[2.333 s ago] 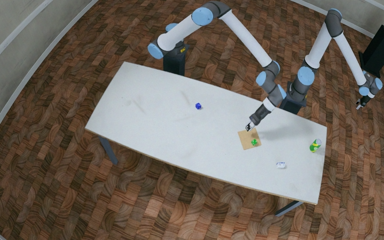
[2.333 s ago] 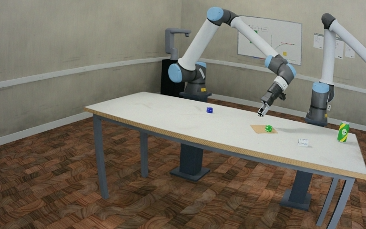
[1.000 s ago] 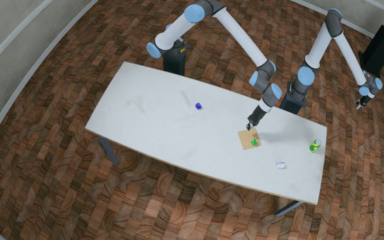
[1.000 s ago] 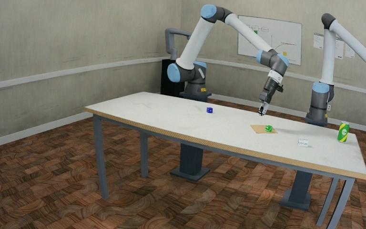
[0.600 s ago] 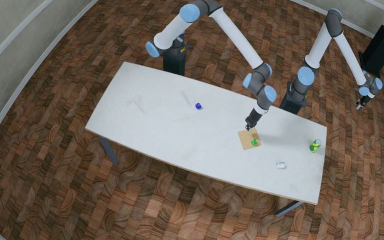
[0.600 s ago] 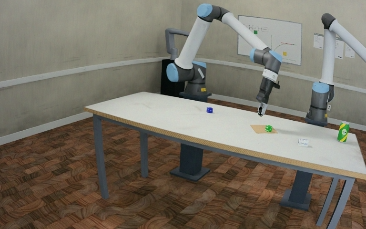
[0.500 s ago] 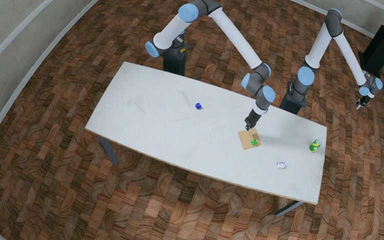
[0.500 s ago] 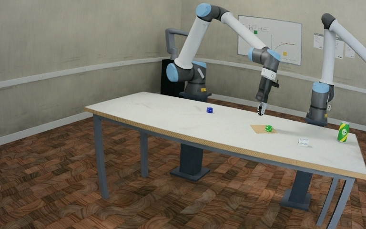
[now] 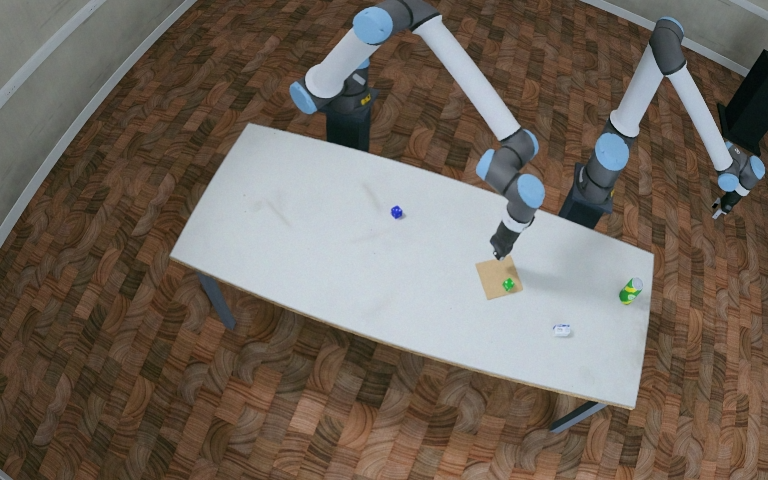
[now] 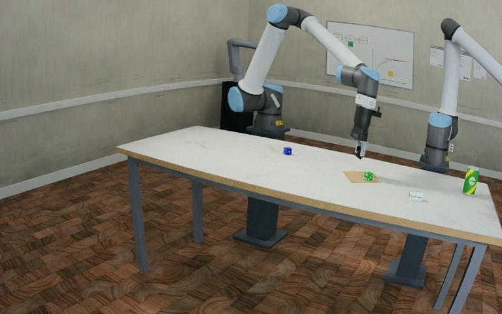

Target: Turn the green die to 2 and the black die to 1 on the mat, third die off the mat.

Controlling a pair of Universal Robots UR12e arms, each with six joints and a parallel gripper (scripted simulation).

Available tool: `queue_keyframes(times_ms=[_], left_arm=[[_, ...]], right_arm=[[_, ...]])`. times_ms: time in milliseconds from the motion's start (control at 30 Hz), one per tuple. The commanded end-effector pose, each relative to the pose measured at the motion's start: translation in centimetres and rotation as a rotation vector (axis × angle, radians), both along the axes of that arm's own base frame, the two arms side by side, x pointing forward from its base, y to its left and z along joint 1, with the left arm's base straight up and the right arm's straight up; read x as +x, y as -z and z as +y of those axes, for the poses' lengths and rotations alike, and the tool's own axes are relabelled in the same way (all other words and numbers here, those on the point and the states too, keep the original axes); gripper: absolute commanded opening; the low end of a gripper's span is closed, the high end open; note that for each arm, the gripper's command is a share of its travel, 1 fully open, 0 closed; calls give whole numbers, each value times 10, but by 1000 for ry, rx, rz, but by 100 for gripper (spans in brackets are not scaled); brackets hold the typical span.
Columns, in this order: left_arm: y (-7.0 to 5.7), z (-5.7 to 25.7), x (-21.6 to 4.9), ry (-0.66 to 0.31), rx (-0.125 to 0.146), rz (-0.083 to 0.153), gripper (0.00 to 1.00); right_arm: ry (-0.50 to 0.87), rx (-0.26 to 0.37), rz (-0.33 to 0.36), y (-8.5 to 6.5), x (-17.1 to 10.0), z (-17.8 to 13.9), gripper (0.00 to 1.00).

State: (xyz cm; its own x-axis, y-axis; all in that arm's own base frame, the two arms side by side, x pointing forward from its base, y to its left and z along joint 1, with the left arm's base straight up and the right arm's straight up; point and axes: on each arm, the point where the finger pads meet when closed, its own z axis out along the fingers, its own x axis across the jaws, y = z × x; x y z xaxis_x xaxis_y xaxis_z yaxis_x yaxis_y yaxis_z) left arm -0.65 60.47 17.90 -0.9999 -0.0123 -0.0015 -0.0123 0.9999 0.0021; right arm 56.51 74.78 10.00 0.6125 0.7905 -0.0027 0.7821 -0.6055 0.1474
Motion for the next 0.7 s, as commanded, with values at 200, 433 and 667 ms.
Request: queue_keyframes(times_ms=[200, 433, 667], left_arm=[[2, -1, -2, -2, -2, 1, 100], [2, -1, -2, -2, -2, 1, 100], [2, -1, -2, -2, -2, 1, 100]], right_arm=[[2, 89, 111, 0, 5, -5, 57], [2, 99, 125, 0, 5, -5, 57], [3, 169, 222, 2, 5, -6, 57]])
